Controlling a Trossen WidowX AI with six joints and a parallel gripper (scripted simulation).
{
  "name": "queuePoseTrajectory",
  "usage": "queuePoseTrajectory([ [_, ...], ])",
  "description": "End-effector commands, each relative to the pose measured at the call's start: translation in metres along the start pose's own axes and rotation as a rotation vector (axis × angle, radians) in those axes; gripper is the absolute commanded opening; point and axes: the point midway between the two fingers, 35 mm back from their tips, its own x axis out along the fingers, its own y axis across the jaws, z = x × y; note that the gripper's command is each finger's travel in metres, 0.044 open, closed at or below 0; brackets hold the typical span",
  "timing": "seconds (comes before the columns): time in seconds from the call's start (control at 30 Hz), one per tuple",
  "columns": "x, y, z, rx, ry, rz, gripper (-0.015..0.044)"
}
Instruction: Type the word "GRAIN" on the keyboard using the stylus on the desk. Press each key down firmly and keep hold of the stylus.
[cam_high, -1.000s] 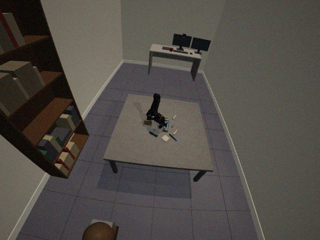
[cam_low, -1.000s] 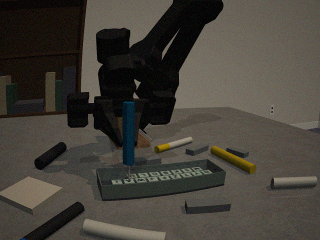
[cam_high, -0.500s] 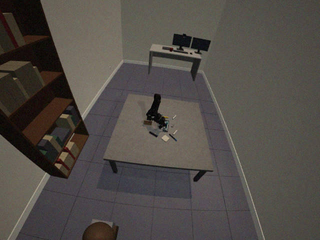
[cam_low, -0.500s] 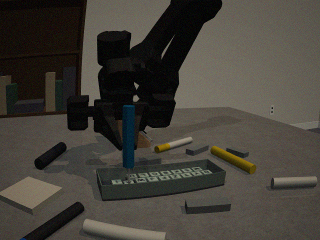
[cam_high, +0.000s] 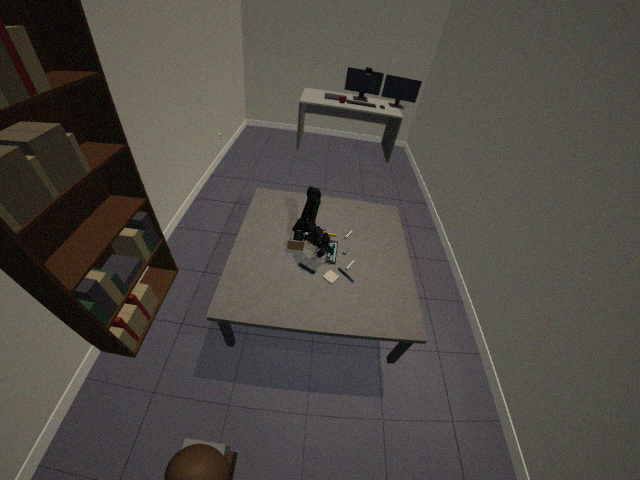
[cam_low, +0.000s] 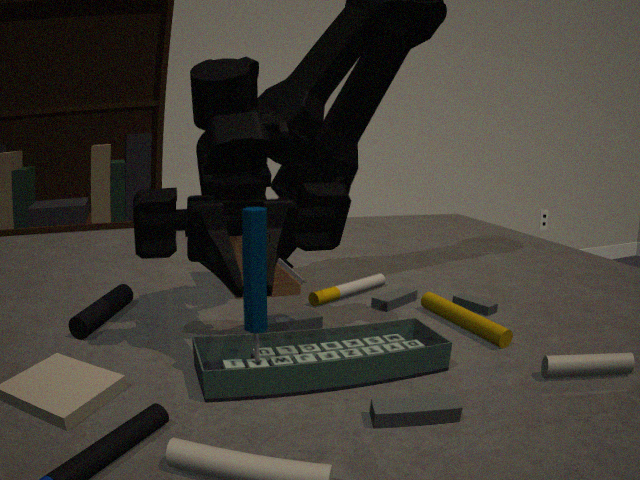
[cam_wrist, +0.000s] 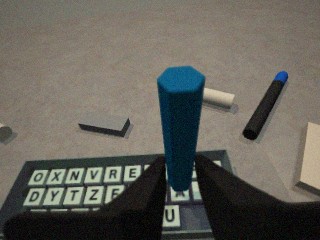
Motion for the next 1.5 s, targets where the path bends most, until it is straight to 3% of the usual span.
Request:
queuePoseTrajectory([
  [0.0, -0.004, -0.001, 0.01, -0.011, -0.003, 0.002, 0.0081],
  [0.57, -0.016, 0.0, 0.028, -0.003, -0.002, -0.003, 0.0084],
  [0.67, -0.016, 0.0, 0.028, -0.003, -0.002, -0.003, 0.0064],
  [0.77, -0.016, -0.003, 0.029, -0.004, -0.002, -0.002, 0.0],
  [1.47, -0.008, -0.019, 0.015, -0.012, -0.005, 0.001, 0.0],
])
